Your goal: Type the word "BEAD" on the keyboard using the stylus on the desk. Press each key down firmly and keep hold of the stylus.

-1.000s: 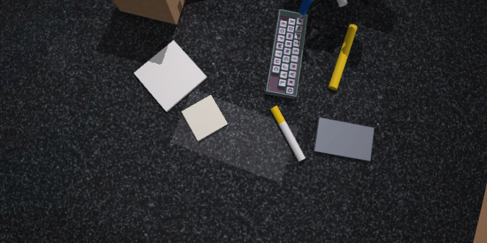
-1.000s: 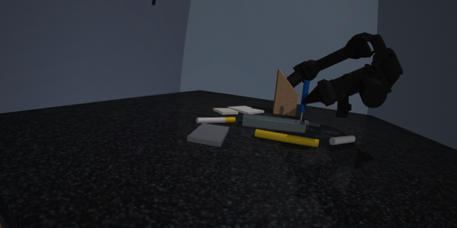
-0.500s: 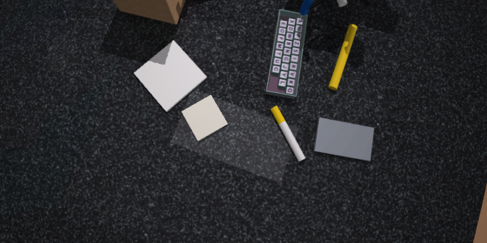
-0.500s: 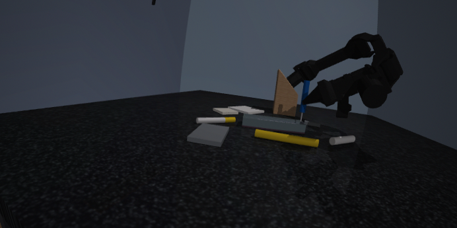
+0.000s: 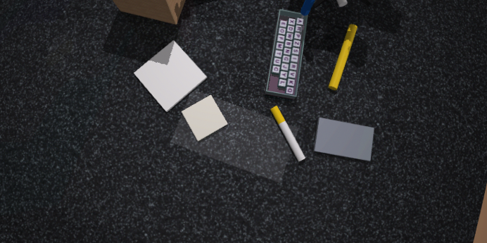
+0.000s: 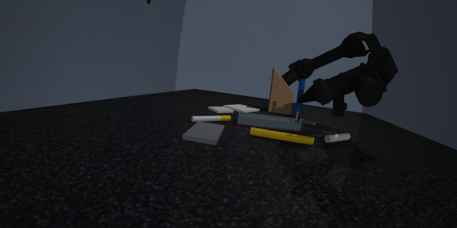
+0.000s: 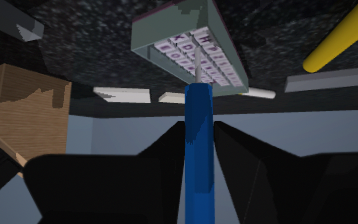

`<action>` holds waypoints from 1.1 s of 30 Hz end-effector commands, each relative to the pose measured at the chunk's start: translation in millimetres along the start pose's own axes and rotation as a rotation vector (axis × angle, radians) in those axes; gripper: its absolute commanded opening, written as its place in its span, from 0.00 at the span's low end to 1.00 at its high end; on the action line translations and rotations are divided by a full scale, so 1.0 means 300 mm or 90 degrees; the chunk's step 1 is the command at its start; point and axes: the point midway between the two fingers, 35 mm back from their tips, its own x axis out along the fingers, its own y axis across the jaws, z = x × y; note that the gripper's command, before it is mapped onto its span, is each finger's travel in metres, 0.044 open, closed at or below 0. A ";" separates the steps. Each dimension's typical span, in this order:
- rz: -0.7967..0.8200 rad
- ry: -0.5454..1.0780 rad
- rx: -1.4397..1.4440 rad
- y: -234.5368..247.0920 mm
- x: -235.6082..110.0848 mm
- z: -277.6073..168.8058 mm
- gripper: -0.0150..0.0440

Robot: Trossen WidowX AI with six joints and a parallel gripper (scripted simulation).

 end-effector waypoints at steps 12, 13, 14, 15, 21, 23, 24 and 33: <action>0.000 -0.003 0.003 -0.001 0.009 0.024 0.39; 0.000 -0.003 0.003 -0.001 0.010 0.026 0.39; 0.000 -0.003 0.003 -0.001 0.011 0.027 0.39; 0.000 -0.003 0.003 -0.001 0.012 0.029 0.39; 0.000 -0.003 0.003 -0.001 0.015 0.035 0.39; 0.000 -0.003 0.003 -0.001 0.016 0.037 0.39; 0.000 -0.003 0.003 -0.001 0.017 0.038 0.39; 0.000 -0.003 0.003 -0.001 0.024 0.050 0.39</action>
